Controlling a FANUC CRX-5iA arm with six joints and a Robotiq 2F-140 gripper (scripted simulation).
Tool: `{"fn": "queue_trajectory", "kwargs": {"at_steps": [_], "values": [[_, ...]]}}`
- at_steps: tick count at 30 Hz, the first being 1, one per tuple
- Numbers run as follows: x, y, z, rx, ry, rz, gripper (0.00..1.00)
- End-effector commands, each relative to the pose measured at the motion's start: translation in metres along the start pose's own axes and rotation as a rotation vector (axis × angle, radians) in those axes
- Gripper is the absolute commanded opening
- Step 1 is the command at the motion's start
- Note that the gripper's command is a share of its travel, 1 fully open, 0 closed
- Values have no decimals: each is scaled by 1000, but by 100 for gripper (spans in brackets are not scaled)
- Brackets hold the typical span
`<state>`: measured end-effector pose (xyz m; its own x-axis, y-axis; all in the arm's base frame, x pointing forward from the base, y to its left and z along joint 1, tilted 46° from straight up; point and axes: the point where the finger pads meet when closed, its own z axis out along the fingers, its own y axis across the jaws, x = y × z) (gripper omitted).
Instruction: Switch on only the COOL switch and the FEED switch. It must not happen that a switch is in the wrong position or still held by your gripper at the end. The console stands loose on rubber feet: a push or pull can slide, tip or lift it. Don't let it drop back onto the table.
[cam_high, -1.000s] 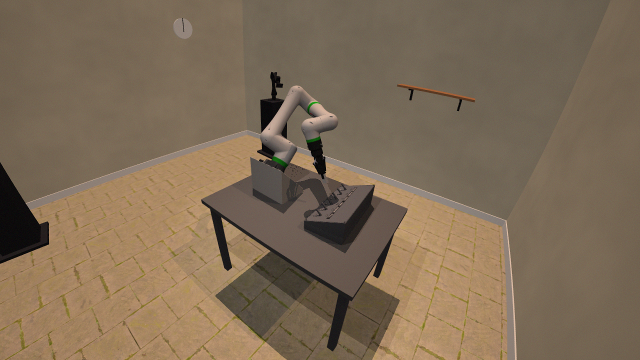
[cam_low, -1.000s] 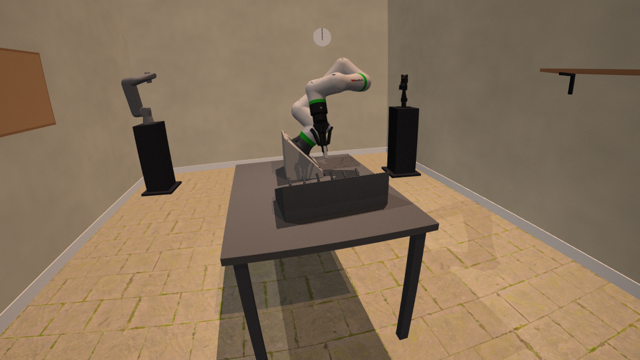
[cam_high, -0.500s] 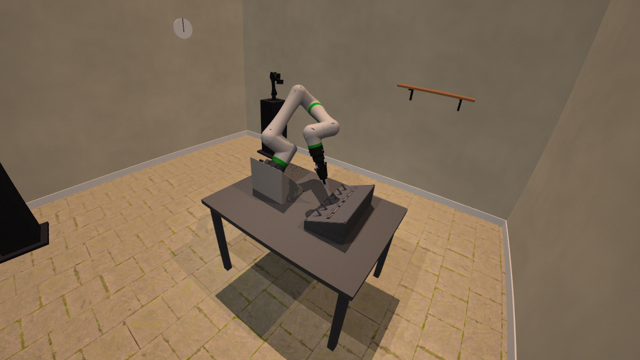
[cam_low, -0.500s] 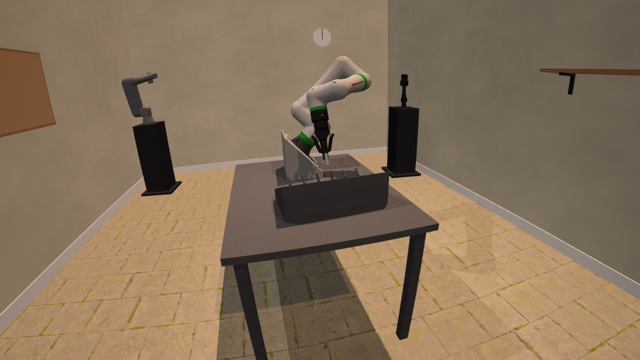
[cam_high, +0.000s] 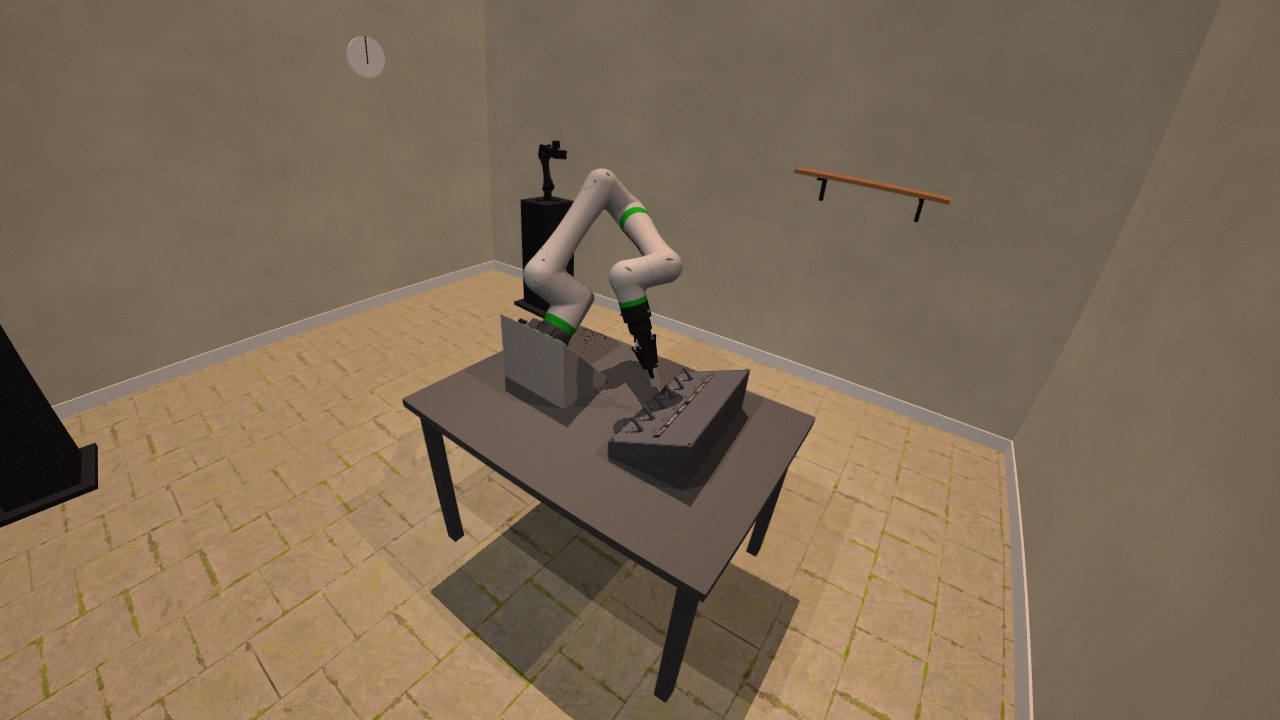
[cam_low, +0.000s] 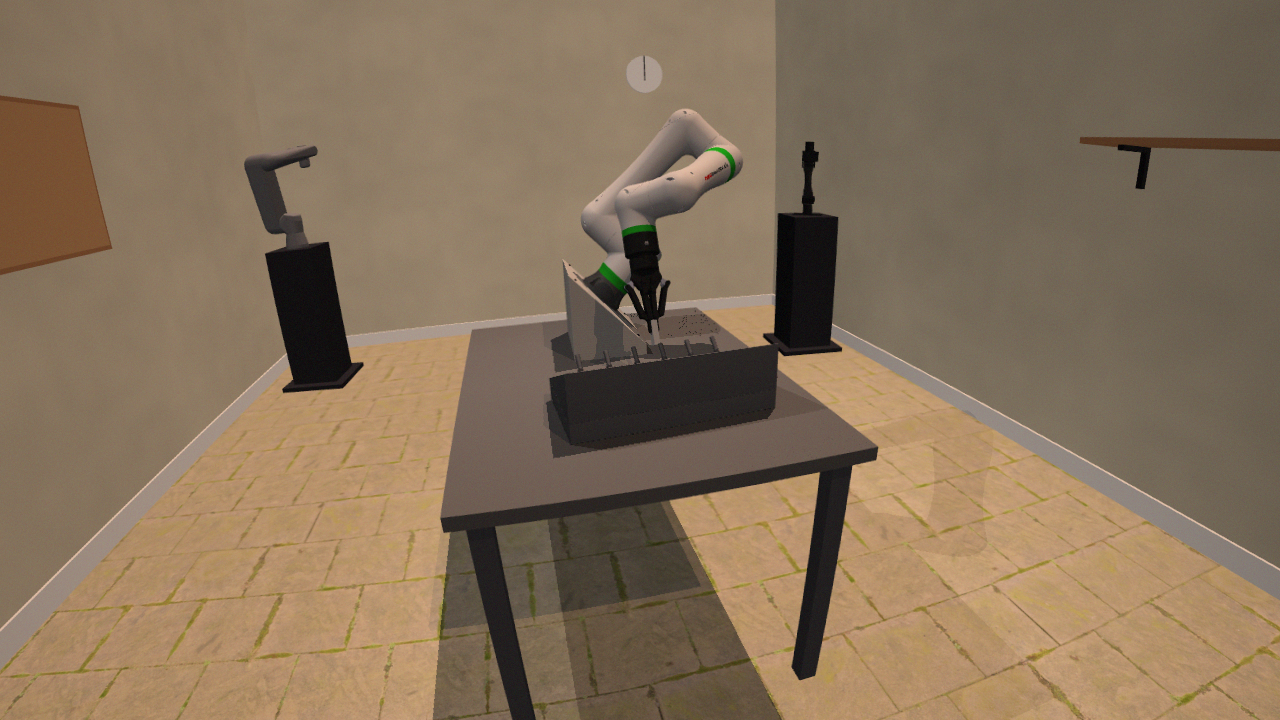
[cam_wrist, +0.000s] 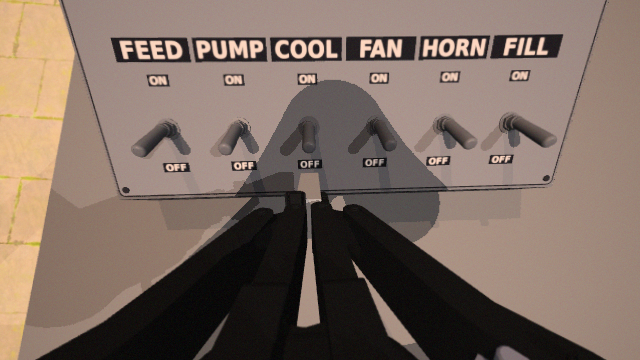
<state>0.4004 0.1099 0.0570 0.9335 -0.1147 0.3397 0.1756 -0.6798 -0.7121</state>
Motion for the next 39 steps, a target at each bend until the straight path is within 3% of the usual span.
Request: {"fn": "queue_trajectory", "kwargs": {"at_steps": [1, 39], "values": [[0, 0, 5, 0, 0, 0, 0], [0, 0, 11, 0, 0, 0, 0]]}}
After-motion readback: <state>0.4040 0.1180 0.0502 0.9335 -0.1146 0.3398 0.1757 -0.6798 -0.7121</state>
